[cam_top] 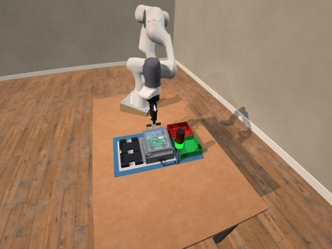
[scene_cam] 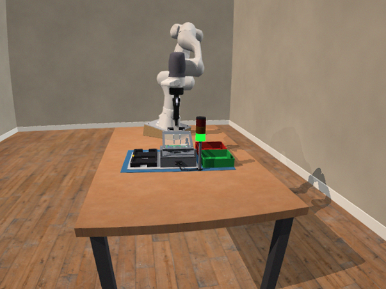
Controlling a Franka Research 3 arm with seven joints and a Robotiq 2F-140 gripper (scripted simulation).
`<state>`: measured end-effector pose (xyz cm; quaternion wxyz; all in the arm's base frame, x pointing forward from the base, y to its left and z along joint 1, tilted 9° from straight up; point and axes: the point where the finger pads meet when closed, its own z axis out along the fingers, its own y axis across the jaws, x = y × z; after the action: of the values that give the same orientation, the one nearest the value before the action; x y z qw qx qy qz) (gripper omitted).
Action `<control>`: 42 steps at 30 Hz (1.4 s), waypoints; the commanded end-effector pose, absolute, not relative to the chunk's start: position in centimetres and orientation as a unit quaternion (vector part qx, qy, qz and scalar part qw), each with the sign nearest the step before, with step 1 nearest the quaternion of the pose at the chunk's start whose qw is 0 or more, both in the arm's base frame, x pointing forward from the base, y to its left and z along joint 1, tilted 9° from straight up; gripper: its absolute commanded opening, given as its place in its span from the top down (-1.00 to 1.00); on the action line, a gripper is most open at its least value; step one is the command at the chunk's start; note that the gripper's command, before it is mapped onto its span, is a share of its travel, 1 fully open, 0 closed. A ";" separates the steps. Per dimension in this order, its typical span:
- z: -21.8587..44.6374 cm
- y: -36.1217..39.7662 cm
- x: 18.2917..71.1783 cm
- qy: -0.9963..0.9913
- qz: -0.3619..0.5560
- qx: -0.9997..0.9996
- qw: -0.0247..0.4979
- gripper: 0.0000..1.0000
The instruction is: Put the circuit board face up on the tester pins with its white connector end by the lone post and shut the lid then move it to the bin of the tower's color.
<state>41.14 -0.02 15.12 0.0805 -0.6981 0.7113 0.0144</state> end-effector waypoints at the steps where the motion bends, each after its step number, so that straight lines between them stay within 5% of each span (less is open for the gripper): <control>1: 15.0 0.1 41.1 0.711 0.015 -0.698 0.081 1.00; 42: 21.0 -0.8 43.8 0.711 0.015 -0.698 0.081 1.00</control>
<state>43.43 -0.78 20.45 0.0777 -0.6983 0.7113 0.0199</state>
